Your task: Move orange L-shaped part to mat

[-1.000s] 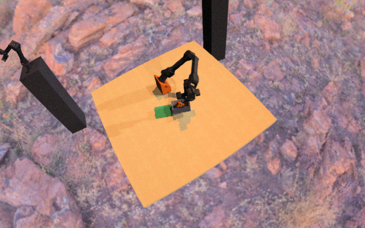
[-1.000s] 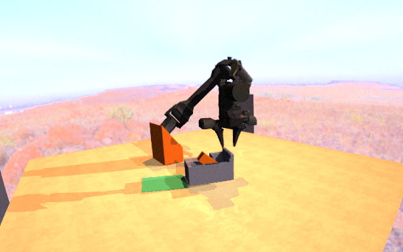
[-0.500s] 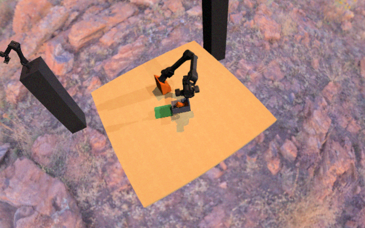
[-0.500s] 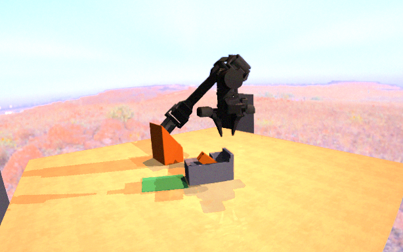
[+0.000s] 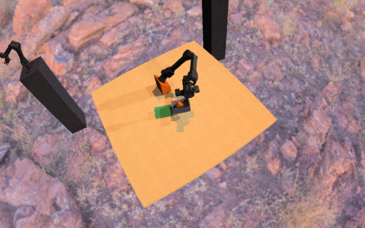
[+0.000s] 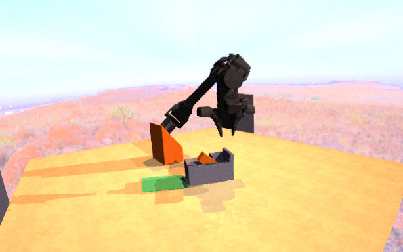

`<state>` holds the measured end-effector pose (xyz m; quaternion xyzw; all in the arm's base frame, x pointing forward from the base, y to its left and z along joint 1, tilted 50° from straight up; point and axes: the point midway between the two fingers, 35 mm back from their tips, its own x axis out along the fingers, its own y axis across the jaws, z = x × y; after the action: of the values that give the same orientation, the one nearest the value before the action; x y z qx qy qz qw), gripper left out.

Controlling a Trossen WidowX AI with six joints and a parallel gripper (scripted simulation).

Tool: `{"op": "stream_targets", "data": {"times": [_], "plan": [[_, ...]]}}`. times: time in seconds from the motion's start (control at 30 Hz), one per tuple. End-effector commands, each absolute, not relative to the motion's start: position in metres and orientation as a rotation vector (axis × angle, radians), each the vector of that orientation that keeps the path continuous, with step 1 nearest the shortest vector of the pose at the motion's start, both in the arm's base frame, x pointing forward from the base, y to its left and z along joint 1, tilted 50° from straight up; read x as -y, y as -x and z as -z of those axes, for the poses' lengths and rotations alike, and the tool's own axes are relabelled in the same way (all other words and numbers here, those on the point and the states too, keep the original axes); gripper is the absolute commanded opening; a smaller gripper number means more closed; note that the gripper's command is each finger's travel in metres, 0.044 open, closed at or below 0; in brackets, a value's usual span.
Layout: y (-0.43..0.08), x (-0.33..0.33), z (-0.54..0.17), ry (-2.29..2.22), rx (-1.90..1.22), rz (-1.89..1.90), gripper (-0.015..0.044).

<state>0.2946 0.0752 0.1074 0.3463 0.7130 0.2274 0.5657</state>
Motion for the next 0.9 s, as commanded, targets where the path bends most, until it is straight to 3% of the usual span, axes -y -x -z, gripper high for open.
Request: {"op": "stream_targets", "data": {"times": [0.0,0.07,0.2,0.67,0.87], "plan": [[-0.295,-0.075,-0.107,-0.816,-1.675,-0.532,0.0180],[-0.295,-0.075,-0.107,-0.816,-1.675,-0.532,0.0180],[-0.295,-0.070,-0.102,-0.714,-1.619,-0.640,0.0280],[-0.290,-0.030,-0.062,0.141,-0.990,-1.373,0.0280],[-0.287,-0.021,-0.052,0.356,-0.786,-1.513,0.0280]]}}
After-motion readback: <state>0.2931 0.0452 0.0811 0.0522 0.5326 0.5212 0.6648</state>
